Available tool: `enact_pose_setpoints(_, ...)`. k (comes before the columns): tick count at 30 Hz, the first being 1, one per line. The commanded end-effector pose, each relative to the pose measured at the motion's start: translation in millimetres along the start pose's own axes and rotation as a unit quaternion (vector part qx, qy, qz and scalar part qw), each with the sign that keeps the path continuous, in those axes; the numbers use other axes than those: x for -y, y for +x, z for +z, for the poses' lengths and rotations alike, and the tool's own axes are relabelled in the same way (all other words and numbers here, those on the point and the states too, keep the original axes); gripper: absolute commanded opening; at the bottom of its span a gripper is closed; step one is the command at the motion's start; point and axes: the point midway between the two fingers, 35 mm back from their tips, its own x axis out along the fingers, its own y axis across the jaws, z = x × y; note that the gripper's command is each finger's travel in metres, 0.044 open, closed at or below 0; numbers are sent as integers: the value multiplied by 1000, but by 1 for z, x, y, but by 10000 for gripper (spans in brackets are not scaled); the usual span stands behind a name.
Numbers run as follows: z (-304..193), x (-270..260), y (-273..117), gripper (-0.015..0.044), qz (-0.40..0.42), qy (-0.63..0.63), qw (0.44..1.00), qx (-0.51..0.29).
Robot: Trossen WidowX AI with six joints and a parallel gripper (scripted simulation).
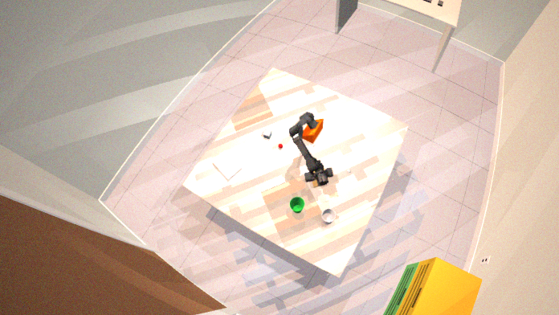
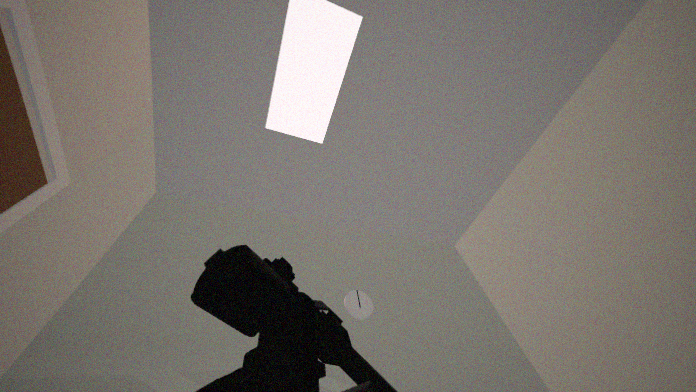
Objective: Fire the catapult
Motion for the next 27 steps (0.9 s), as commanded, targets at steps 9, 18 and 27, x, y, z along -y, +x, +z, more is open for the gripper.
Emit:
enact_pose_setpoints(9,1,0,-1,236,0,1,1000,1)
enact_pose_setpoints(18,4,0,-35,440,2,1,1000,2)
enact_pose_setpoints(27,2,-1,-83,440,0,-4,1000,2)
